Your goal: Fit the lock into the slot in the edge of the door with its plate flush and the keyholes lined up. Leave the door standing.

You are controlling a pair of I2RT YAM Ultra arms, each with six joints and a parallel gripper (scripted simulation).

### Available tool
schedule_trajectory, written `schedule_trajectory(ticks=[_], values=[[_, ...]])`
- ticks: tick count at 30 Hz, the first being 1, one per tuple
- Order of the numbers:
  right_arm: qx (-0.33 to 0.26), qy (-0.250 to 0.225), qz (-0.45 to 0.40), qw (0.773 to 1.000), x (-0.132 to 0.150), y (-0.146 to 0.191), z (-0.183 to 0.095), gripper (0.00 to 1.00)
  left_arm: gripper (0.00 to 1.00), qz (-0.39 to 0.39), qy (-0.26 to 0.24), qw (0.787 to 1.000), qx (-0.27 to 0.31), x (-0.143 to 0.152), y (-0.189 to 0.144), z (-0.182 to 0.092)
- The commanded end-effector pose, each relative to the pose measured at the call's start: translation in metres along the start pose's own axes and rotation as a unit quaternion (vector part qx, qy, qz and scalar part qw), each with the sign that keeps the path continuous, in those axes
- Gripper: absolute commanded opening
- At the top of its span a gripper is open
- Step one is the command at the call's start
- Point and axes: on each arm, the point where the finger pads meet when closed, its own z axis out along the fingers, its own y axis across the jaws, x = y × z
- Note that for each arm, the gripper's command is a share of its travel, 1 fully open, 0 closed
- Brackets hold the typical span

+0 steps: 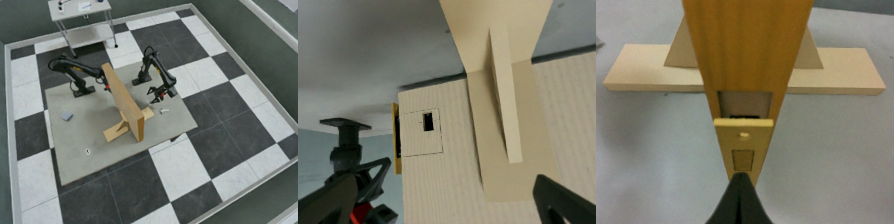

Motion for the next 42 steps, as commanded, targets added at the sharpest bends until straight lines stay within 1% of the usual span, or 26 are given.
schedule_trajectory(ticks=[1, 20, 31, 32, 42], values=[[0.004, -0.019, 0.019, 1.000, -0.017, 0.001, -0.007, 0.00, 1.00, 0.005, 0.004, 1.000, -0.005, 0.007, 0.002, 0.000], [0.002, -0.018, 0.019, 1.000, -0.031, 0.001, 0.014, 0.00, 1.00, 0.005, 0.004, 1.000, -0.005, 0.007, 0.002, 0.000], [0.004, -0.022, 0.021, 1.000, -0.034, 0.001, 0.014, 0.00, 1.00, 0.005, 0.004, 1.000, -0.005, 0.007, 0.002, 0.000], [0.006, -0.018, 0.017, 1.000, -0.028, -0.001, 0.012, 0.00, 1.00, 0.005, 0.004, 1.000, -0.005, 0.007, 0.002, 0.000], [0.006, -0.013, 0.013, 1.000, -0.018, -0.001, 0.003, 0.00, 1.00, 0.005, 0.004, 1.000, -0.005, 0.007, 0.002, 0.000]])
